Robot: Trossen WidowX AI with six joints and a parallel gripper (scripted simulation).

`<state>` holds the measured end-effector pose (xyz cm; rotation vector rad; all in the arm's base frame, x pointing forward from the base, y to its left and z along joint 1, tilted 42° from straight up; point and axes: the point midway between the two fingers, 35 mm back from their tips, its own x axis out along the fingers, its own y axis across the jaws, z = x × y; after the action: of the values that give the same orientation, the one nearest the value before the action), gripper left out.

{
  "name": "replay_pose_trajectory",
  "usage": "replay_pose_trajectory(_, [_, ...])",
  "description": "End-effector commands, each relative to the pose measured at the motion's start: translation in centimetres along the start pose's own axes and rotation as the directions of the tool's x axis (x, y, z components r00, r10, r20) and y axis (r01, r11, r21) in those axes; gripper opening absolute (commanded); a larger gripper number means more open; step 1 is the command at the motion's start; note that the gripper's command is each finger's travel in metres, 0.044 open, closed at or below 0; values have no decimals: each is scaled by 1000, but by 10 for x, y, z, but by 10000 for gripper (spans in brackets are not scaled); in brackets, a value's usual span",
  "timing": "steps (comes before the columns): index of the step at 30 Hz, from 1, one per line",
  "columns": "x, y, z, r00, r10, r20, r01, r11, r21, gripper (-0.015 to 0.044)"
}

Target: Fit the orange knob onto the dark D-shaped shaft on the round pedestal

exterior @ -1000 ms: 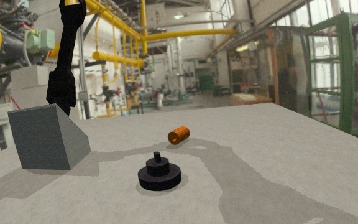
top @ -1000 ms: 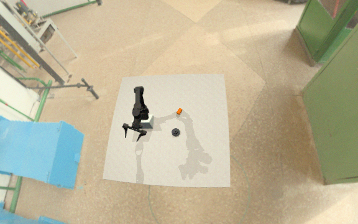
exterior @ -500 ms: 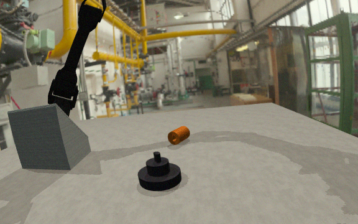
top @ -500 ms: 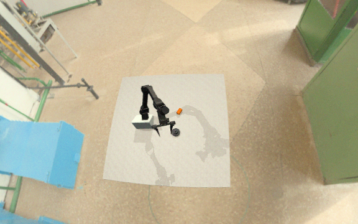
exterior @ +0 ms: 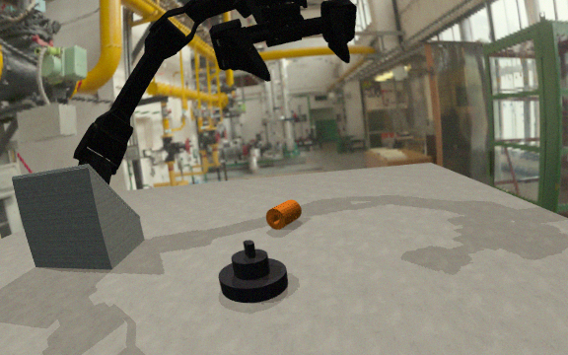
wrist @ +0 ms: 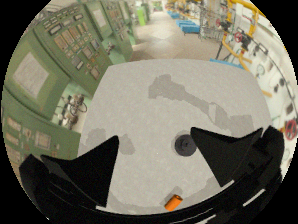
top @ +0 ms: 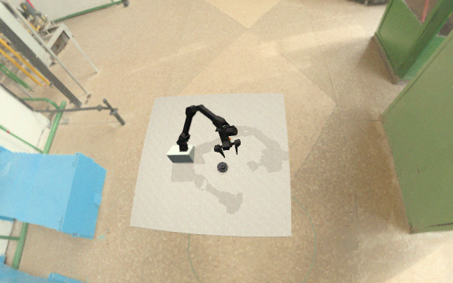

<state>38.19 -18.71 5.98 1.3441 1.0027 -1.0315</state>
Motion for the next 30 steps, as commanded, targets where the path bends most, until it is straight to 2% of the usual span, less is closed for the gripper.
replay_pose_trajectory(1, [-2,10,-74,989,-55,-140,72,991,115,440])
replay_pose_trajectory(8, [-14,0,-187,928,-206,-310,289,924,251,440])
replay_pose_trajectory(14, [-36,-26,-272,838,-364,-407,518,766,382,440])
replay_pose_trajectory(25, [-38,-30,-279,828,-379,-413,537,746,393,440])
replay_pose_trajectory(30, [-21,-34,-295,828,-379,-414,538,746,392,440])
